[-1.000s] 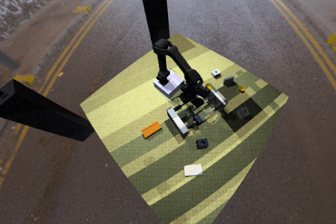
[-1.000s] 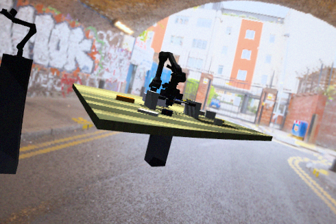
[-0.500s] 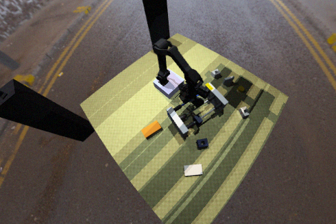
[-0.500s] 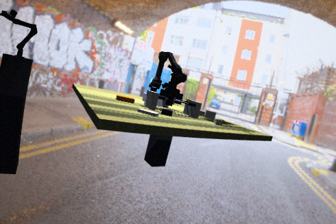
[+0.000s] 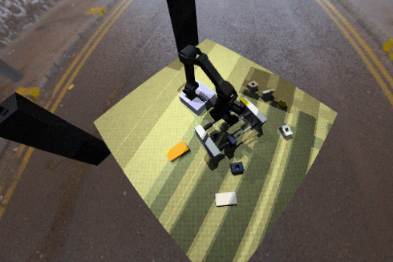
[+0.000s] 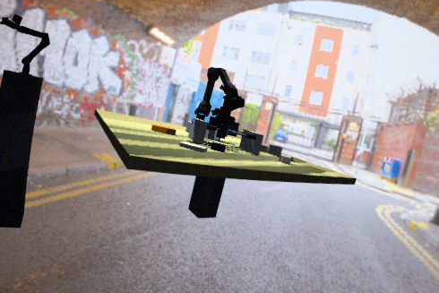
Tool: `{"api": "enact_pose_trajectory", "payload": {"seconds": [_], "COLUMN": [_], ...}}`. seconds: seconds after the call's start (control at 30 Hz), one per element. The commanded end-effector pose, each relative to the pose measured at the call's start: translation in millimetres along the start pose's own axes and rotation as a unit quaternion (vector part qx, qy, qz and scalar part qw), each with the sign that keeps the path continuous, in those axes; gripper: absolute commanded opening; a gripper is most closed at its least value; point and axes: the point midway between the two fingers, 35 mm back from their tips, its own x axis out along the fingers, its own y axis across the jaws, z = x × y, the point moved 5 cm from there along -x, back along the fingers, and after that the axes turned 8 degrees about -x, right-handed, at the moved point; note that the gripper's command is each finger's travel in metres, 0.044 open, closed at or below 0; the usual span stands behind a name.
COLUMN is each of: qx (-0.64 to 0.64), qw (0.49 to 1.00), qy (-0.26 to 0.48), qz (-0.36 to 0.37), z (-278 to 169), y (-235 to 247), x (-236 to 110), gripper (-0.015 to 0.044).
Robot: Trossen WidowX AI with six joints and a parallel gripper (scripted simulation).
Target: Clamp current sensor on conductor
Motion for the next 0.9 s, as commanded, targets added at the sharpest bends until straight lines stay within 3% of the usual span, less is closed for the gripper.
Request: {"api": "enact_pose_trajectory", "payload": {"seconds": [0.0,0.33,0.6,0.87], "qx": [0.000,0.000,0.002,0.002], "qw": [1.000,1.000,1.000,1.000], "qy": [0.000,0.000,0.002,0.002], "qz": [0.000,0.000,-0.019,-0.019], "z": [0.0,-0.2,-4.2,-4.2], "y": [0.0,0.6,5.9,5.5], "x": [-0.2,-2.4,-97.7,-100.2], "gripper": [0.0424,0.0440,0.0440,0.0440]}}
